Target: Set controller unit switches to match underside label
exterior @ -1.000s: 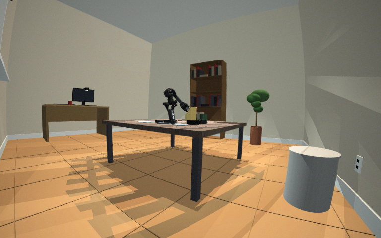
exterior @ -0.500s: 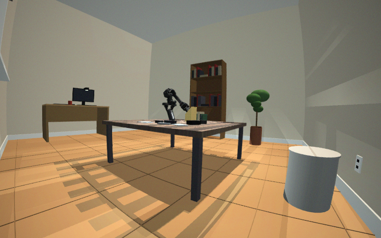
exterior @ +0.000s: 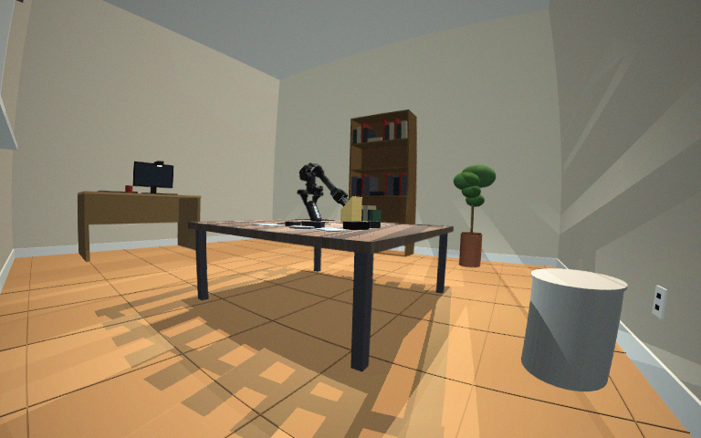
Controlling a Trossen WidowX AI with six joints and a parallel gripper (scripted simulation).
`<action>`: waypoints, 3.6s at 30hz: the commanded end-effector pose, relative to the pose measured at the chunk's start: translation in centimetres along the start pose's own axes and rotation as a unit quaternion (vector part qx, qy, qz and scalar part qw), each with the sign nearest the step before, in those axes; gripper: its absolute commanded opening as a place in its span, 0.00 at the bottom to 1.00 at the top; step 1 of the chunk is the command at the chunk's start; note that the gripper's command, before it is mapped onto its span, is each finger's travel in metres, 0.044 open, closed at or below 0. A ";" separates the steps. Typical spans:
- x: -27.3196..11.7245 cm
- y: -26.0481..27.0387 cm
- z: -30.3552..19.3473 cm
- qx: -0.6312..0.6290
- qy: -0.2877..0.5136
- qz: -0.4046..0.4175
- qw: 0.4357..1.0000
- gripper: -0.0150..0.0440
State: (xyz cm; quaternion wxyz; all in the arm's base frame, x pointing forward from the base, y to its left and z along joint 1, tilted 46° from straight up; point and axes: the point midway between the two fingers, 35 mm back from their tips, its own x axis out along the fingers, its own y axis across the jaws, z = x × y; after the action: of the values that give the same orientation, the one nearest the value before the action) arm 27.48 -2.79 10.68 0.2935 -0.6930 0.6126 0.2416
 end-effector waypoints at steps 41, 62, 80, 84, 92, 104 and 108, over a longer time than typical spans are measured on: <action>2.4 0.3 -2.9 -0.003 0.004 0.006 1.000 0.83; 3.6 0.3 -4.1 -0.003 0.004 0.006 1.000 0.83; 4.7 0.3 -5.1 -0.003 0.005 0.006 1.000 0.83; 5.0 0.3 -5.2 -0.003 0.005 0.006 1.000 0.83; 5.5 0.3 -5.6 -0.003 0.005 0.006 1.000 0.83; 6.3 0.4 -6.1 -0.003 0.006 0.006 1.000 0.83; 6.6 0.4 -6.2 -0.003 0.006 0.006 1.000 0.83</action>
State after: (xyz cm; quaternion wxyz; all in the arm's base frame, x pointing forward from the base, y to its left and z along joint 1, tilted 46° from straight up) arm 28.15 -11.88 11.12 0.2882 -0.6931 0.6200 0.2284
